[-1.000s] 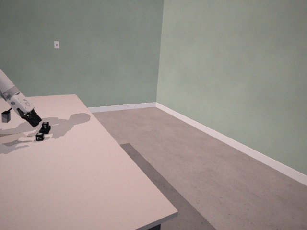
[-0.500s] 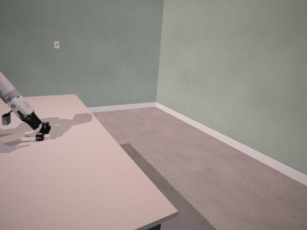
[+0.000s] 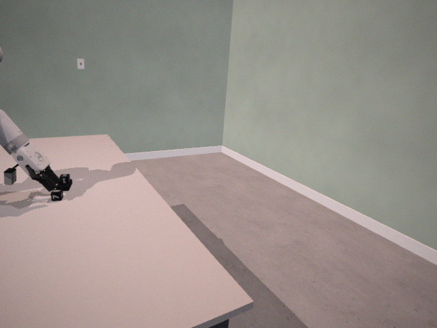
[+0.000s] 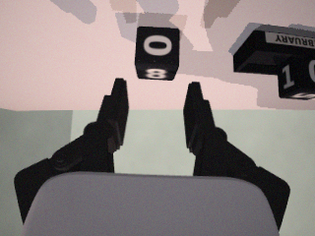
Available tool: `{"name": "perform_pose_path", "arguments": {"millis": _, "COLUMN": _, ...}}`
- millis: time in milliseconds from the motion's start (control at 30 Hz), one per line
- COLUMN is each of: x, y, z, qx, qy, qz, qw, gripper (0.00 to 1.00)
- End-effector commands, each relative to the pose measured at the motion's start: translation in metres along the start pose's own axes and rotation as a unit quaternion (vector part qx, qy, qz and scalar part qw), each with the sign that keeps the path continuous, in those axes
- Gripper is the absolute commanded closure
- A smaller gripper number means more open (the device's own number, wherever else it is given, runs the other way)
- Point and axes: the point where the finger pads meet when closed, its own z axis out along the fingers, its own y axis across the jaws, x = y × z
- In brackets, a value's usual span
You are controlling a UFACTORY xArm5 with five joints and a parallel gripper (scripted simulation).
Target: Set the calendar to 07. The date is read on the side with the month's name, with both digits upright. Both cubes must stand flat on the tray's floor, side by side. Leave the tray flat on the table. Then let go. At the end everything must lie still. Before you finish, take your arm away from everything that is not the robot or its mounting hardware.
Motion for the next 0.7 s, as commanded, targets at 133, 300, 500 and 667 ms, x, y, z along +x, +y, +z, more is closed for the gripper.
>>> {"name": "perform_pose_path", "arguments": {"millis": 133, "x": 0.006, "y": 0.0, "z": 0.011, "qx": 0.0, "qy": -0.003, "qz": 0.0, "qw": 1.0, "gripper": 0.51}}
{"name": "perform_pose_path", "arguments": {"millis": 300, "x": 0.01, "y": 0.0, "z": 0.017, "qx": 0.0, "qy": -0.003, "qz": 0.0, "qw": 1.0, "gripper": 0.51}}
{"name": "perform_pose_path", "arguments": {"millis": 500, "x": 0.014, "y": 0.0, "z": 0.023, "qx": 0.0, "qy": -0.003, "qz": 0.0, "qw": 1.0, "gripper": 0.51}}
{"name": "perform_pose_path", "arguments": {"millis": 667, "x": 0.015, "y": 0.0, "z": 0.025, "qx": 0.0, "qy": -0.003, "qz": 0.0, "qw": 1.0, "gripper": 0.51}}
